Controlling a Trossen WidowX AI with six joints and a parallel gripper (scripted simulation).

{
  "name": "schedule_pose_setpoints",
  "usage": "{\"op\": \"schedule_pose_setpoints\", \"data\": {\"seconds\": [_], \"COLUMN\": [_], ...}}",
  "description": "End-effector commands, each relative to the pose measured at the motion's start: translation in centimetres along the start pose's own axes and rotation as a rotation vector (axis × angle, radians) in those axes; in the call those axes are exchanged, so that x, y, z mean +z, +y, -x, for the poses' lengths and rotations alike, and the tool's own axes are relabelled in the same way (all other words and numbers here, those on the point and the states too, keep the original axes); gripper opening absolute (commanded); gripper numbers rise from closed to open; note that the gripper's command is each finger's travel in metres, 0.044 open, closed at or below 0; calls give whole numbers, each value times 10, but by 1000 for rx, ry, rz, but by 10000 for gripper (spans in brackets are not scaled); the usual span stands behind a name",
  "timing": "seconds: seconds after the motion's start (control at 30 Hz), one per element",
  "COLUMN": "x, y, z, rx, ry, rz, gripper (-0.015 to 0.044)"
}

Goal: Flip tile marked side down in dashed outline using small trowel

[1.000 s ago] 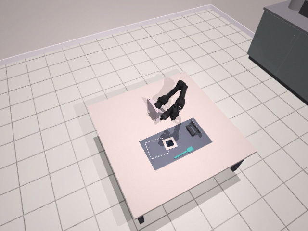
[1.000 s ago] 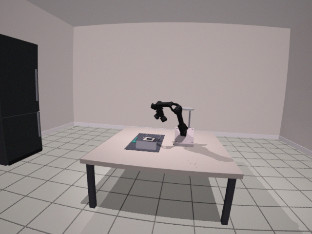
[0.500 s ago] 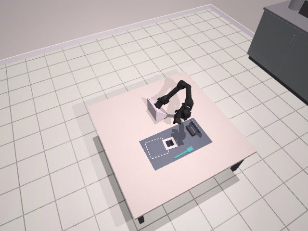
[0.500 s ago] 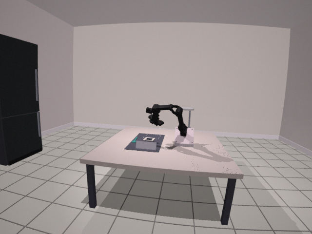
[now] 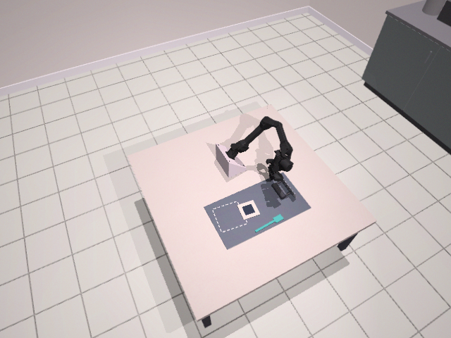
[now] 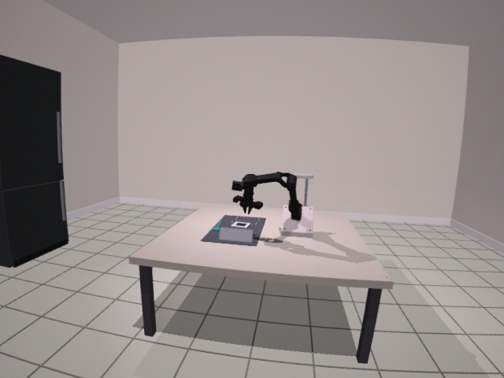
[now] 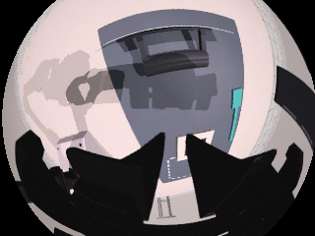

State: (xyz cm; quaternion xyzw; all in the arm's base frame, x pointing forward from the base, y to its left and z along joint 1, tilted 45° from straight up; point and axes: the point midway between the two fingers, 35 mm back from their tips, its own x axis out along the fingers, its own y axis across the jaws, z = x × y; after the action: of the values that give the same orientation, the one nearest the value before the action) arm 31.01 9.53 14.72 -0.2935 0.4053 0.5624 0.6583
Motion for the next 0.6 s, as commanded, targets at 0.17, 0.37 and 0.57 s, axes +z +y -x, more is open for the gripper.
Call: {"op": "schedule_pose_setpoints", "data": {"seconds": [0.17,0.37,0.57], "x": [80,91,89], "y": [41,49,48], "z": [3,5,4], "rx": [88,104,103], "ry": [-214,-247,-242], "rz": [250,286,280], "gripper": [100,100,100]}}
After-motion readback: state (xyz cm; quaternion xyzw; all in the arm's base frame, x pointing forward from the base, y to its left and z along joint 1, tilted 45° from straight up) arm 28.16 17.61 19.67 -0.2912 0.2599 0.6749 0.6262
